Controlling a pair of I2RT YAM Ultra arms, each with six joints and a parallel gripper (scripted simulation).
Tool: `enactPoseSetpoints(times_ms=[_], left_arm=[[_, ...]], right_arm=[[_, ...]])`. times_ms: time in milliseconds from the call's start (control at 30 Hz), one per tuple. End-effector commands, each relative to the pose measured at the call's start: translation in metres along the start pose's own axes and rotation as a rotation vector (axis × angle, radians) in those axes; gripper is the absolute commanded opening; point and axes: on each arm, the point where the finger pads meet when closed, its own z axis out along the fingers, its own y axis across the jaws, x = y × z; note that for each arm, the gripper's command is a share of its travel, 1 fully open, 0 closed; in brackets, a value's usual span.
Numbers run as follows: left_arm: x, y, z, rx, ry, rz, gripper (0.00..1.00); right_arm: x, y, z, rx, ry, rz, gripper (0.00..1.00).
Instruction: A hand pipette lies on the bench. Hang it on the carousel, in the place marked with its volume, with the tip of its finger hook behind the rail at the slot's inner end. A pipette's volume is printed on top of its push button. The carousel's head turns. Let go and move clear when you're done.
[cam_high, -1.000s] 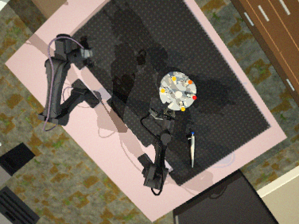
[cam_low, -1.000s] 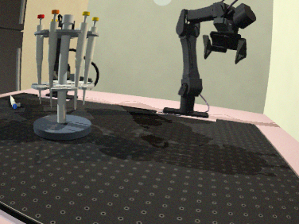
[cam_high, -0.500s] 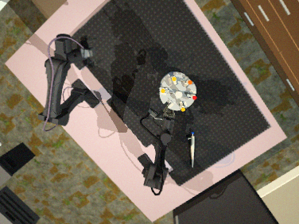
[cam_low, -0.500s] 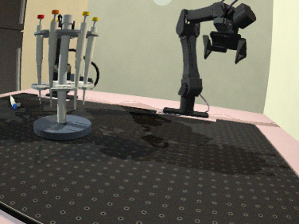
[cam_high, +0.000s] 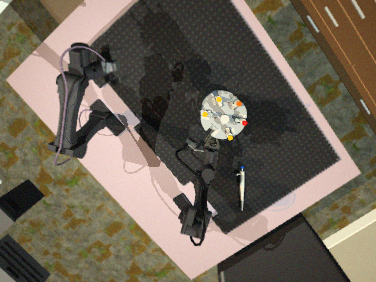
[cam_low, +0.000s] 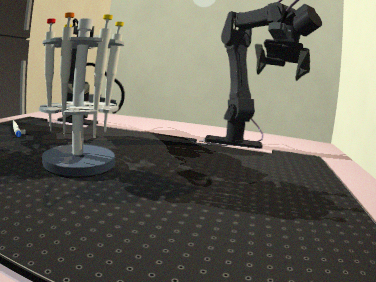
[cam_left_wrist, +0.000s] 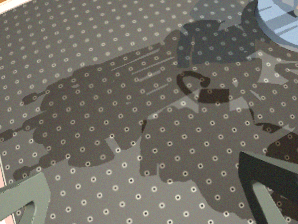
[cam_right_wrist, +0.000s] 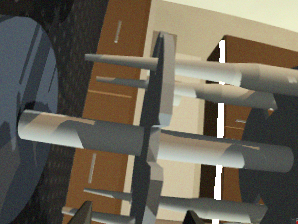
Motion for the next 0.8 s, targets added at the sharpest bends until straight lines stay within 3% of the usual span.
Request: enactPoseSetpoints(times_ms=[0,767], left_arm=[[-0.007,0.003,-0.004,-0.008,-0.029,0.016,1.00],[-0.007,0.003,-0.004,-0.008,-0.029,0.016,1.00]], right_arm=[[0.004,-0.016,-0.012,0.041,0.002,0.007,0.49],[0.003,-0.014,-0.063,0.040,0.002,0.006,0.49]])
